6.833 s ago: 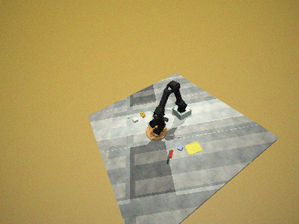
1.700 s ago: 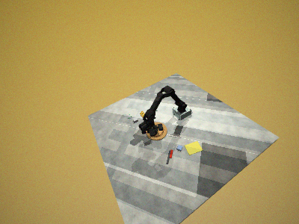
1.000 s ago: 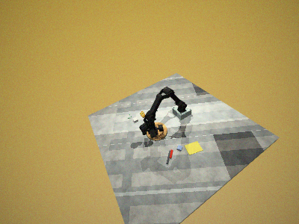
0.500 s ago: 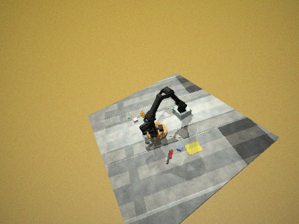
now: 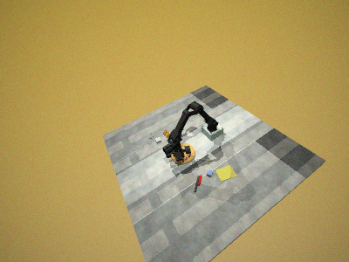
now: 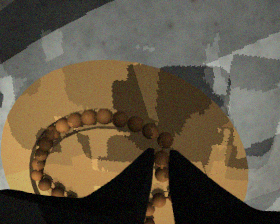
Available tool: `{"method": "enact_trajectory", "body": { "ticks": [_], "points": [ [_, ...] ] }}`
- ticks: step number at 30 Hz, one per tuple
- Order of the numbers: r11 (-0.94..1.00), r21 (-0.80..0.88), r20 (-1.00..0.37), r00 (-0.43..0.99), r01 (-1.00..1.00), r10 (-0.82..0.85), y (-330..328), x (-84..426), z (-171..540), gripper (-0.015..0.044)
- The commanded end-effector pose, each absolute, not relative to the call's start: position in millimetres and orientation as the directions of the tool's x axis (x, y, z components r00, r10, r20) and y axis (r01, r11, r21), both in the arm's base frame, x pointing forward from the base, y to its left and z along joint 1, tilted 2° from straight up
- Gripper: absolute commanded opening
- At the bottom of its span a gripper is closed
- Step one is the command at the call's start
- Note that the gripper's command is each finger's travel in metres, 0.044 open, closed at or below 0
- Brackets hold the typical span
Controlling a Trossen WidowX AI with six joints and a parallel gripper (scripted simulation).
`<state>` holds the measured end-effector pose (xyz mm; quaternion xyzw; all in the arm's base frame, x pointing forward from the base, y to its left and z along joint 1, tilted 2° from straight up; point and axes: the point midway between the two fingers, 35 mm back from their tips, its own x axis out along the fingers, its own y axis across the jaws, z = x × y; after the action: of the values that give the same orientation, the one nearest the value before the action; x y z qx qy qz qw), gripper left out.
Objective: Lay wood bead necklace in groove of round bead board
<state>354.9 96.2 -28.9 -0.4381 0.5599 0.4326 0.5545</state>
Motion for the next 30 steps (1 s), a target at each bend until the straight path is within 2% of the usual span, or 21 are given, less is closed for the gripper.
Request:
{"method": "enact_trajectory", "body": {
  "ticks": [1,30],
  "points": [
    [0.242,-0.002,-1.000,-0.001,-0.970,-0.011,96.3,355.0,-28.7,0.0000],
    [0.237,0.000,-1.000,-0.003,-0.971,-0.015,96.3,367.4,-22.7,0.0000]
  ]
}}
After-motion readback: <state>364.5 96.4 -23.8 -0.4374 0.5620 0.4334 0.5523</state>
